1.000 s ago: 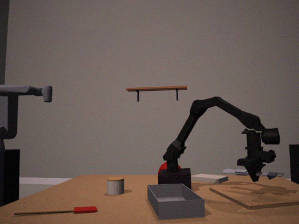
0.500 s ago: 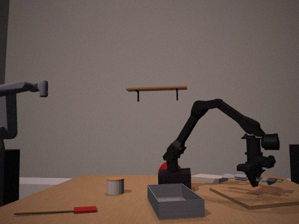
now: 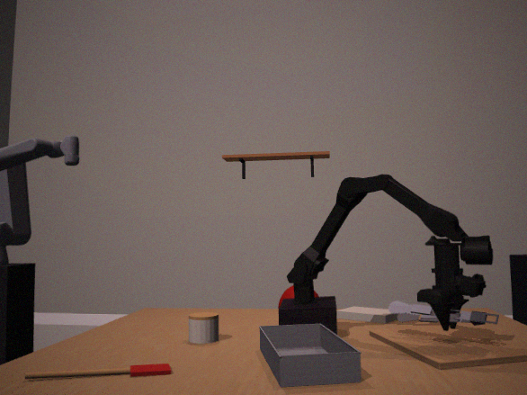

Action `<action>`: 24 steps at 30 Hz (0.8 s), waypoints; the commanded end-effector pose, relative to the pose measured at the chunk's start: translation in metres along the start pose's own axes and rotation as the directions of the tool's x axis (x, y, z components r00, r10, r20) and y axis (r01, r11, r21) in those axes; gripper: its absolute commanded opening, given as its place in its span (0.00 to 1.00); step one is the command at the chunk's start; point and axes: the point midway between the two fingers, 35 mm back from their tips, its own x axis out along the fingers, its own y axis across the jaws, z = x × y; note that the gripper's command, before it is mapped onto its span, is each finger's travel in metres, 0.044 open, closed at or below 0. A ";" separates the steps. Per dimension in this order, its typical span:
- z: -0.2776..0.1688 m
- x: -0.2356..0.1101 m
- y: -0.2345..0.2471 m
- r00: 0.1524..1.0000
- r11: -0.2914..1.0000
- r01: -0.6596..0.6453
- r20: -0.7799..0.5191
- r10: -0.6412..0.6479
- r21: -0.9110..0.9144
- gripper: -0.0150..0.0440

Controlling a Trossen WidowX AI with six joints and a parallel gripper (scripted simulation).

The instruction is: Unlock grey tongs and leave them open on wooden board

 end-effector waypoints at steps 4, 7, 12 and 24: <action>0.000 0.000 0.000 1.000 1.000 0.000 0.000 0.000 0.000 0.80; 0.000 0.000 0.000 1.000 1.000 0.000 0.000 0.000 0.000 0.93; 0.001 -0.002 -0.003 1.000 1.000 0.000 0.000 0.000 0.000 1.00; 0.003 -0.079 -0.144 1.000 1.000 0.005 0.001 -0.005 -0.005 1.00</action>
